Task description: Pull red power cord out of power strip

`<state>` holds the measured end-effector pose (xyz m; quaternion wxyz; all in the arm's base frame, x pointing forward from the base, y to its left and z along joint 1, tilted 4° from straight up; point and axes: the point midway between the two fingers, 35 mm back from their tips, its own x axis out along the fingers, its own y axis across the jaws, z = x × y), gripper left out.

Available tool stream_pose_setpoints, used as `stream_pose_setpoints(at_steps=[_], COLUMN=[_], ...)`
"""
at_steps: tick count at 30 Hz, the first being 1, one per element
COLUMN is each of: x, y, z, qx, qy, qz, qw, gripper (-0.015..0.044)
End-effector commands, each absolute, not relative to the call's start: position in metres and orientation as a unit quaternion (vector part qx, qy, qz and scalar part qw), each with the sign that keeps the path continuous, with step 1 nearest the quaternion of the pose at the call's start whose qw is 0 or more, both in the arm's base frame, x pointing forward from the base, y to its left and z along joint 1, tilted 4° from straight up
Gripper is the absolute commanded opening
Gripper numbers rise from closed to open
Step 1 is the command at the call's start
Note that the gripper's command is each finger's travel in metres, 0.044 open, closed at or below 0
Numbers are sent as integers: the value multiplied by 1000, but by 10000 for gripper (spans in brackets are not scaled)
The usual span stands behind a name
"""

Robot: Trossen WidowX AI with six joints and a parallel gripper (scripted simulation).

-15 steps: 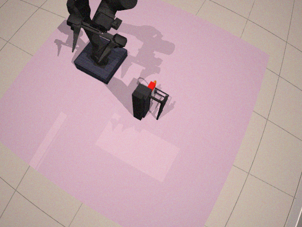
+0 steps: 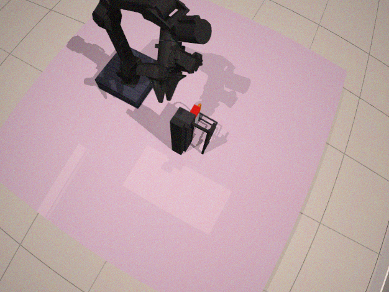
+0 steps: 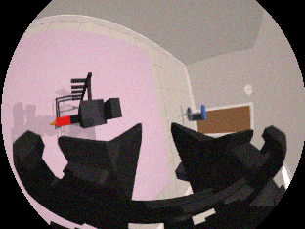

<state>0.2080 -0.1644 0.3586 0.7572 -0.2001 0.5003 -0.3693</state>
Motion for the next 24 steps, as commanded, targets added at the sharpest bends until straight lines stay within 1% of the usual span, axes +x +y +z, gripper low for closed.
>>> stream_pose_setpoints(at_steps=[1,7,11,16,18,24], x=[255,296,303,302,300,300], y=[-141,-102,-74,-41,-36,-36], z=[310,249,201,151,145,145], qx=[-295,-400,-447,-478,-480,-480], qy=[566,587,579,528,517,517], qz=[-188,47,219,402,426,426], qw=[747,703,645,576,566,566], gripper=[160,160,160,160,160,160])
